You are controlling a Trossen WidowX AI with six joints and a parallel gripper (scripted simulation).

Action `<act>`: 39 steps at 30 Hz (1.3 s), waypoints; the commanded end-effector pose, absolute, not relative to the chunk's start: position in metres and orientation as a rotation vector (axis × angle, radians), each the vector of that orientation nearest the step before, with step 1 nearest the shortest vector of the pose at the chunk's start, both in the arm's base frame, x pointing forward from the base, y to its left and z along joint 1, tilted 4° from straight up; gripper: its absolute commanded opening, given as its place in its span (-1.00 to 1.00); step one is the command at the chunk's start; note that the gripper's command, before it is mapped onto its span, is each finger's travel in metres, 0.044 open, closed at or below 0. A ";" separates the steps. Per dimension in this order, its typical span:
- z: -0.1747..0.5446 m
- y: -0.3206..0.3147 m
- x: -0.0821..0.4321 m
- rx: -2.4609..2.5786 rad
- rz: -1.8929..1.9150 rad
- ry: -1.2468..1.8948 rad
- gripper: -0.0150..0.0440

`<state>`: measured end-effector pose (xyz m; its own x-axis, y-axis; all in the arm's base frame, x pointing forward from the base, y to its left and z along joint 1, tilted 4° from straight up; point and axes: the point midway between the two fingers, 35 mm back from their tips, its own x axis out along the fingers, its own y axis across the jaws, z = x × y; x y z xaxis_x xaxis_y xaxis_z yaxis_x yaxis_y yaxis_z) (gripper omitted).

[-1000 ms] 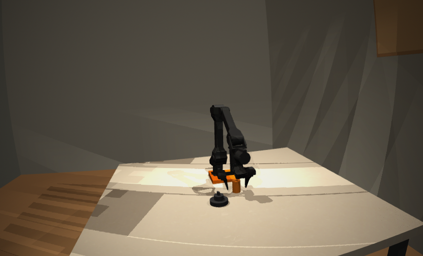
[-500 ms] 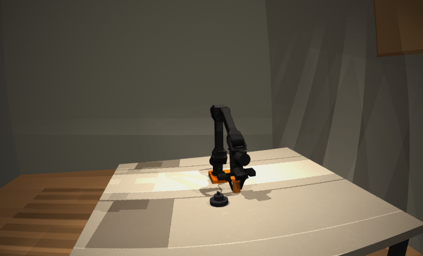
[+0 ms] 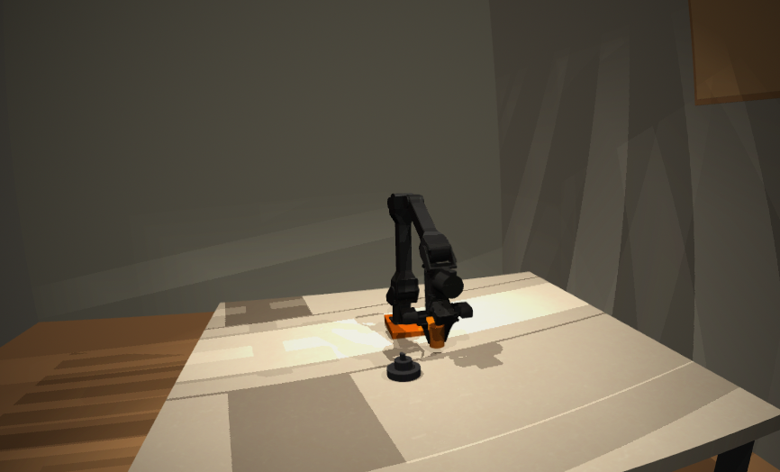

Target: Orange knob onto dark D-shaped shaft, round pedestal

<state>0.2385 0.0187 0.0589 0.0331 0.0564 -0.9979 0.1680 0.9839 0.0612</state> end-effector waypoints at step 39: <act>0.163 -0.012 0.262 0.178 -0.091 1.513 -0.49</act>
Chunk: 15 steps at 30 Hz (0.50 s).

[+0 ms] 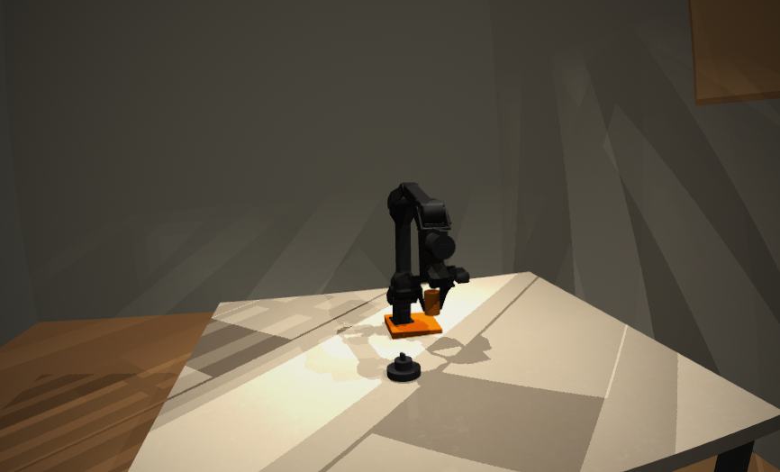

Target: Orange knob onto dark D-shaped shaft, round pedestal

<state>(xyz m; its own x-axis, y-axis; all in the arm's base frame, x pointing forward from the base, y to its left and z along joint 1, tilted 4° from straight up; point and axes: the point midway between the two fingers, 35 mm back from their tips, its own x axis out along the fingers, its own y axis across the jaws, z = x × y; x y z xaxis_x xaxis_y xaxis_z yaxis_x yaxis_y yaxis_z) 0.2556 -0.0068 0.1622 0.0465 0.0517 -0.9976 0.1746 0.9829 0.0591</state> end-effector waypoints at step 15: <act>0.149 -0.045 0.288 0.176 -0.093 1.511 -0.49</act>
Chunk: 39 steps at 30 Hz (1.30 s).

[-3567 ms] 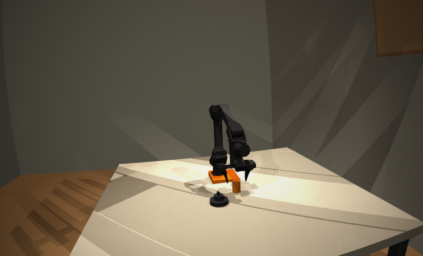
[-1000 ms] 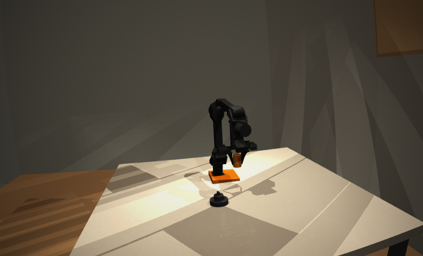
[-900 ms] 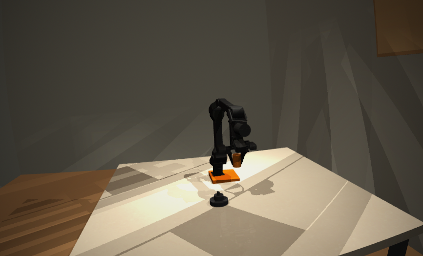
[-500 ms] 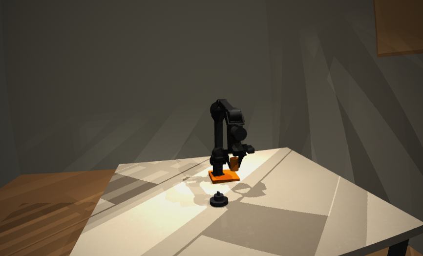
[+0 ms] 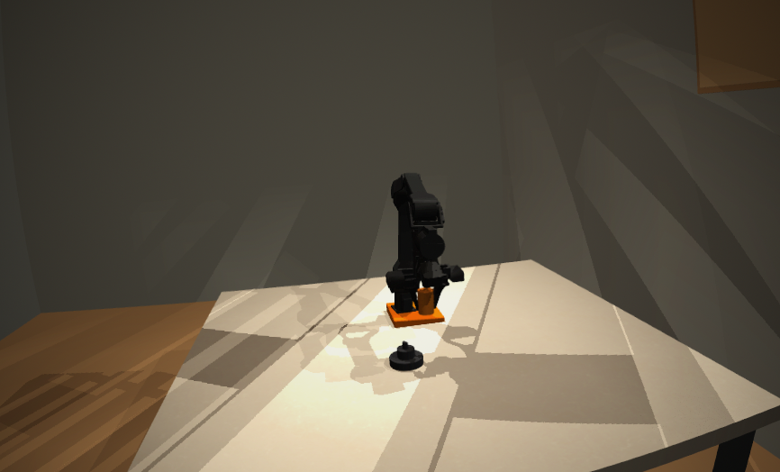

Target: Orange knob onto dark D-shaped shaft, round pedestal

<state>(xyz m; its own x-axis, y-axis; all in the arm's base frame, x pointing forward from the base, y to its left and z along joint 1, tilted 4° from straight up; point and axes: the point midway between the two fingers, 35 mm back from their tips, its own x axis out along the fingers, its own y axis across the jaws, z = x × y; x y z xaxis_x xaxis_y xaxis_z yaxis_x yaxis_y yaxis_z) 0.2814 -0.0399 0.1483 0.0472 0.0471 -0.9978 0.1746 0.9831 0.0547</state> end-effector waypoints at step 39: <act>0.094 -0.108 0.317 0.173 -0.096 1.508 -0.49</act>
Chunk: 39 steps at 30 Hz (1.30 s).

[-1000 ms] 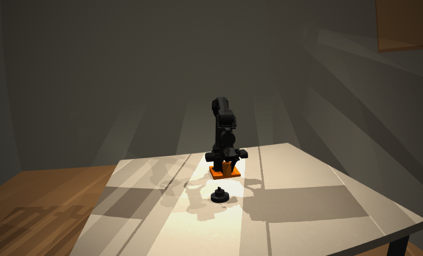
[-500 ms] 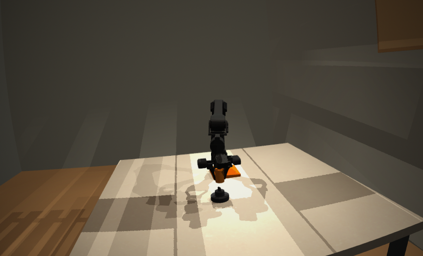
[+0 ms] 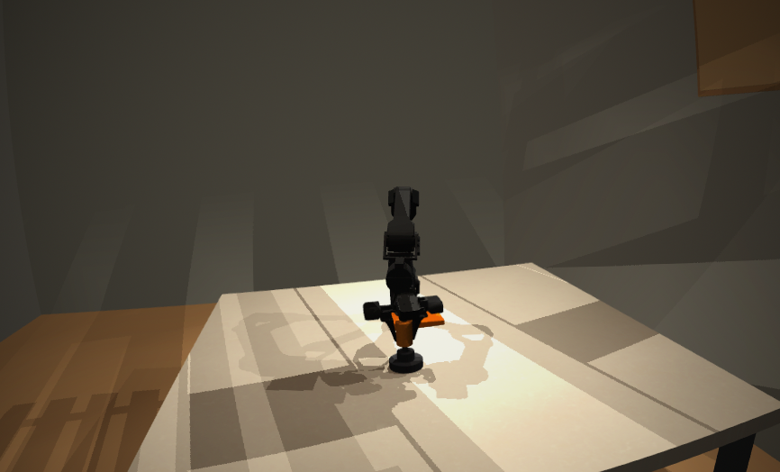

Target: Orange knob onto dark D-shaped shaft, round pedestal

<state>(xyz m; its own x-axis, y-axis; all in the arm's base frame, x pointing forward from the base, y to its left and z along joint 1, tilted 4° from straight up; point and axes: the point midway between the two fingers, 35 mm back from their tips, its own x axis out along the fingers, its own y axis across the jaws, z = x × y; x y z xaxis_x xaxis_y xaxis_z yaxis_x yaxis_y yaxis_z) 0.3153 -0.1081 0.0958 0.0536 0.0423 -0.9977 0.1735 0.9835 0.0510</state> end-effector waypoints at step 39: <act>0.100 -0.106 0.314 0.040 0.029 1.509 -0.49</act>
<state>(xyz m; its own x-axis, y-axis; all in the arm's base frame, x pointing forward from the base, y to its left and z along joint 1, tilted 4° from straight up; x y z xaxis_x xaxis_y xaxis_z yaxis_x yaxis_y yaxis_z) 0.3156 -0.1071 0.0956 0.0510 0.0442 -0.9977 0.0794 0.9957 0.0482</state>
